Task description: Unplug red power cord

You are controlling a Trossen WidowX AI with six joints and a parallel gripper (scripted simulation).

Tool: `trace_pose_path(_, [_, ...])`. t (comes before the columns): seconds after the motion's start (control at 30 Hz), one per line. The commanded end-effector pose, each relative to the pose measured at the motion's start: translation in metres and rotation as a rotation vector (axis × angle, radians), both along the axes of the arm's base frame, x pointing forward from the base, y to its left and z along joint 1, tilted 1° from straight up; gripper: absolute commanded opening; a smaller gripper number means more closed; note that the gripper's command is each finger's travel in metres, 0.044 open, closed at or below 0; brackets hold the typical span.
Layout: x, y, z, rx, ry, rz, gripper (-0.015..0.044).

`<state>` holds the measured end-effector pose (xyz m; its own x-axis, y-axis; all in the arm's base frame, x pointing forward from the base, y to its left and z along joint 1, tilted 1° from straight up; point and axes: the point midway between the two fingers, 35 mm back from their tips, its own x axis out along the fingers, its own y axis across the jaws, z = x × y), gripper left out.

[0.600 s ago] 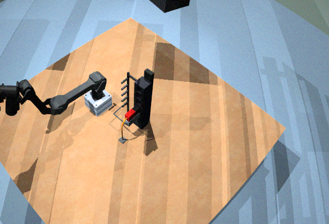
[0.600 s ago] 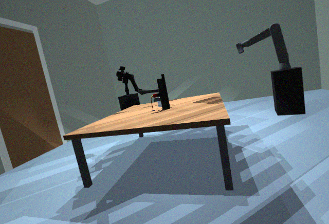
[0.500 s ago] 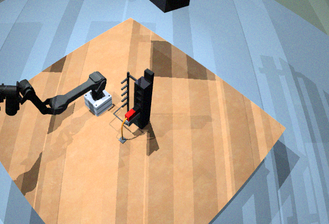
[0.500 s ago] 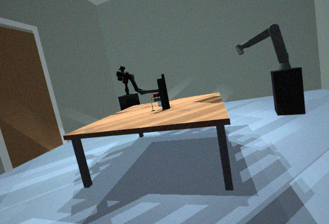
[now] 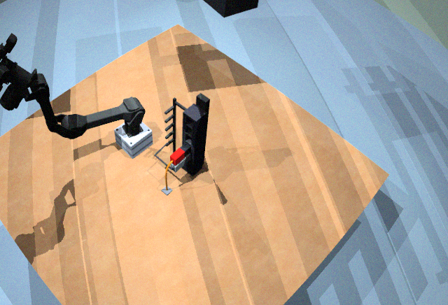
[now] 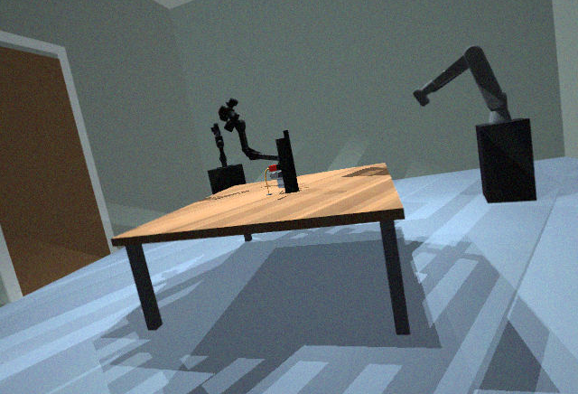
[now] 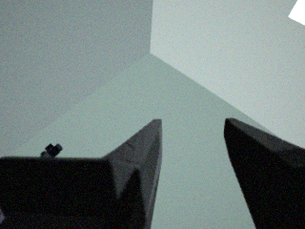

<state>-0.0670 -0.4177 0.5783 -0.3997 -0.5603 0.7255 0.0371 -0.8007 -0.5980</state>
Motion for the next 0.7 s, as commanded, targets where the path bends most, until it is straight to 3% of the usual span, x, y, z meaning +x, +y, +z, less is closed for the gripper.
trace_pose_path(0.0, [-0.018,0.055,0.036,-0.145,0.034,-0.063,0.0160])
trace_pose_path(0.33, [-0.038,0.215,0.099,-0.527,0.155,-0.262,0.0160])
trace_pose_path(0.67, [0.001,0.379,0.115,-0.906,0.346,-0.471,0.0160])
